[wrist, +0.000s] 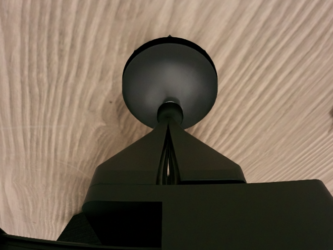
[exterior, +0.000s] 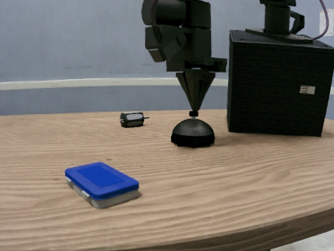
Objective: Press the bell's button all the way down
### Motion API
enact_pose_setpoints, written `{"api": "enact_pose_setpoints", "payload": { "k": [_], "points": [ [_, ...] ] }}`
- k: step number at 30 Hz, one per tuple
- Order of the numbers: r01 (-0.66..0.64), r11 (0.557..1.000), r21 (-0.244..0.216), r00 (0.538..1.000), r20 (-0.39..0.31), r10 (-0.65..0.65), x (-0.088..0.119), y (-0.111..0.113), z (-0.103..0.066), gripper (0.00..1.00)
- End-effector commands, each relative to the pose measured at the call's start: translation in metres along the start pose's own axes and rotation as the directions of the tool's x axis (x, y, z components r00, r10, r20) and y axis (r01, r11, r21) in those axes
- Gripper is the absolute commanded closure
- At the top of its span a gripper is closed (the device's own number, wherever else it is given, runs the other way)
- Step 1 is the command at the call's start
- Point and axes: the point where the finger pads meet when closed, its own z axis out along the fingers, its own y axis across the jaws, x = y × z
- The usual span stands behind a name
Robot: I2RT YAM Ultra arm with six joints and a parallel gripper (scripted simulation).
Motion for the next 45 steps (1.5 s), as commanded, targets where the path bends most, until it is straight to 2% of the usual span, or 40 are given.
{"api": "enact_pose_setpoints", "payload": {
  "k": [1,24,28,33,38,45],
  "points": [
    [0.002,1.000,0.010,0.999,0.040,-0.002,-0.016,-0.004,0.002,1.00],
    [0.002,1.000,0.010,0.999,0.041,-0.002,-0.016,-0.004,0.001,1.00],
    [0.007,1.000,0.019,0.997,0.076,-0.008,-0.026,-0.007,-0.010,1.00],
    [0.000,1.000,0.007,0.999,0.036,0.000,-0.011,-0.005,-0.015,1.00],
    [-0.002,1.000,0.003,1.000,0.027,0.002,-0.006,-0.003,-0.021,1.00],
    [-0.001,1.000,0.001,1.000,0.031,0.001,-0.007,-0.003,-0.040,1.00]
  ]
}}
